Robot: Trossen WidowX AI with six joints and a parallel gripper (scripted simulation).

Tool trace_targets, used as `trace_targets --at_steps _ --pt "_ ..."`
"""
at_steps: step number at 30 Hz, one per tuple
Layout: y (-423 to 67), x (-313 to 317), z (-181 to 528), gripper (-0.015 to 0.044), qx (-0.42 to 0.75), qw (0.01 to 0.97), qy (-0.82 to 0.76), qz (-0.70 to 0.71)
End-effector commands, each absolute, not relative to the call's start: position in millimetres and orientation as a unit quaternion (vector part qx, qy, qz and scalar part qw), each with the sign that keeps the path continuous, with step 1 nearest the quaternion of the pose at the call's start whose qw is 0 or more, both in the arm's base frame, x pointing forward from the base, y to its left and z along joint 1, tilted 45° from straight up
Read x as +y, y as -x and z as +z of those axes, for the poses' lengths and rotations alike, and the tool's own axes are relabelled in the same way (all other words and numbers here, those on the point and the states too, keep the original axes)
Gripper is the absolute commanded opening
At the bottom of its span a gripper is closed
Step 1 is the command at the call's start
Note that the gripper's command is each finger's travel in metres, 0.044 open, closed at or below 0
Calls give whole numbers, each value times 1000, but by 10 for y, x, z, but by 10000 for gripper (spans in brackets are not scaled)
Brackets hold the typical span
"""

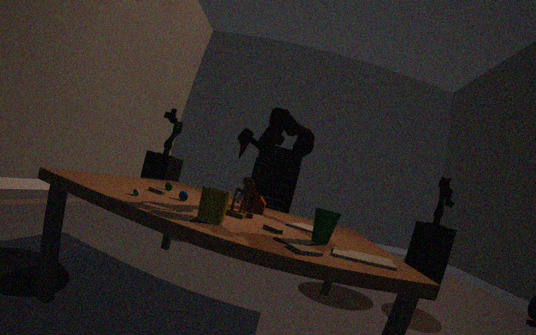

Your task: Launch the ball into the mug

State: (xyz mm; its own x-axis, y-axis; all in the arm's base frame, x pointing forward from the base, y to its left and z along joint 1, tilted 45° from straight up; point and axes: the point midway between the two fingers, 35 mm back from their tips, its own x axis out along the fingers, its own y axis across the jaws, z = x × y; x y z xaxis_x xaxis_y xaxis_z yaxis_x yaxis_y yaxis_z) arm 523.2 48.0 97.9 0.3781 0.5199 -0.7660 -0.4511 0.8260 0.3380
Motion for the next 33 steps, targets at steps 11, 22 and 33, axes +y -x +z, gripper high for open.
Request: trace_targets --at_steps 11,22,33 --pt "-5864 -307 989 440 419 845 -241 231" --pt "-5886 -349 987 440 416 844 -251 229" --pt "-5886 -349 987 440 416 844 -251 229"
